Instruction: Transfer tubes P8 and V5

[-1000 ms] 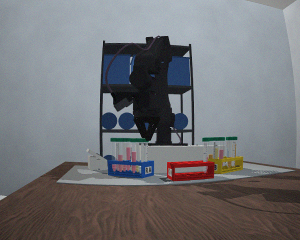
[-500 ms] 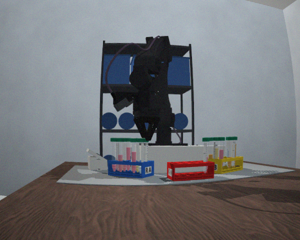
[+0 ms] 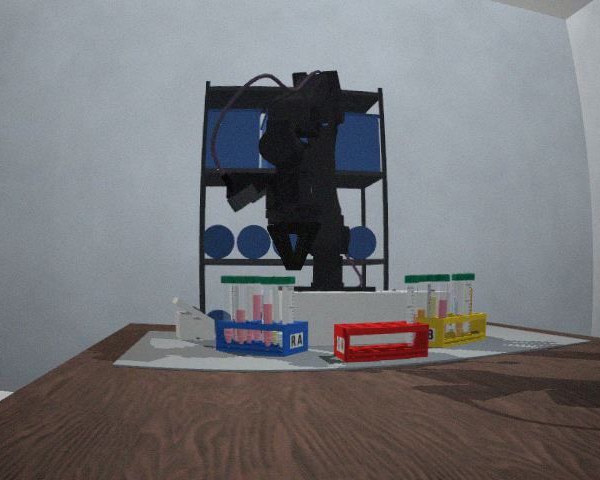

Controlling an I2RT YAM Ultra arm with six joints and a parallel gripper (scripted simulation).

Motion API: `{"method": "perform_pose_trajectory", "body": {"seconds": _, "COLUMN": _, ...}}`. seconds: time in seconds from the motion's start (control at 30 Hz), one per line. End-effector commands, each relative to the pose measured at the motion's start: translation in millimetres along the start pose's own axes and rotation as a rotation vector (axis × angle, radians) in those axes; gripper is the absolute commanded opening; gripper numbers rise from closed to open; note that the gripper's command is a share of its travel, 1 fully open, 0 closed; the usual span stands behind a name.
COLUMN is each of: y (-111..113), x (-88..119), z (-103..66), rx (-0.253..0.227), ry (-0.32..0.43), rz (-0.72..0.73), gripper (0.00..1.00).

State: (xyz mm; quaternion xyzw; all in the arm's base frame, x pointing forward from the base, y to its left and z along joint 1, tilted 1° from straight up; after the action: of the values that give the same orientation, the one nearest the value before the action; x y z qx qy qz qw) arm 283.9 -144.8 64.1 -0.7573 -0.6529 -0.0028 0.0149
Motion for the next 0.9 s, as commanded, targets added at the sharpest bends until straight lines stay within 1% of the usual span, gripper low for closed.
{"method": "perform_pose_trajectory", "body": {"seconds": 0.0, "y": 2.8, "x": -1.1, "z": -30.1, "rx": -0.035, "ry": -0.026, "rz": 0.001, "gripper": 0.3}}
{"method": "perform_pose_trajectory", "body": {"seconds": 0.27, "y": -0.5, "x": -1.6, "z": -51.4, "rx": -0.035, "ry": -0.026, "rz": 0.002, "gripper": 0.3}}
{"method": "perform_pose_trajectory", "body": {"seconds": 0.33, "y": -0.5, "x": -1.6, "z": -51.4, "rx": -0.035, "ry": -0.026, "rz": 0.002, "gripper": 0.3}}
{"method": "perform_pose_trajectory", "body": {"seconds": 0.53, "y": -2.1, "x": -3.4, "z": -67.6, "rx": -0.035, "ry": -0.026, "rz": 0.003, "gripper": 0.3}}
{"method": "perform_pose_trajectory", "body": {"seconds": 0.87, "y": -0.9, "x": -3.0, "z": -68.9, "rx": -0.035, "ry": -0.026, "rz": 0.0, "gripper": 0.3}}
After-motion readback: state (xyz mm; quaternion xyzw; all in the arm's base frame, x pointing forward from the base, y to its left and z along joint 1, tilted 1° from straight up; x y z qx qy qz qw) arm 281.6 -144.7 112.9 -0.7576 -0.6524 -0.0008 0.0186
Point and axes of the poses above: the point where the finger pads meet when closed, its own z axis out along the fingers, its own y axis across the jaws, x = y × z, the point moved 2 cm from there along -z, back along the fingers, and after that the axes turned 13 degrees about z, right-handed, at the moved point
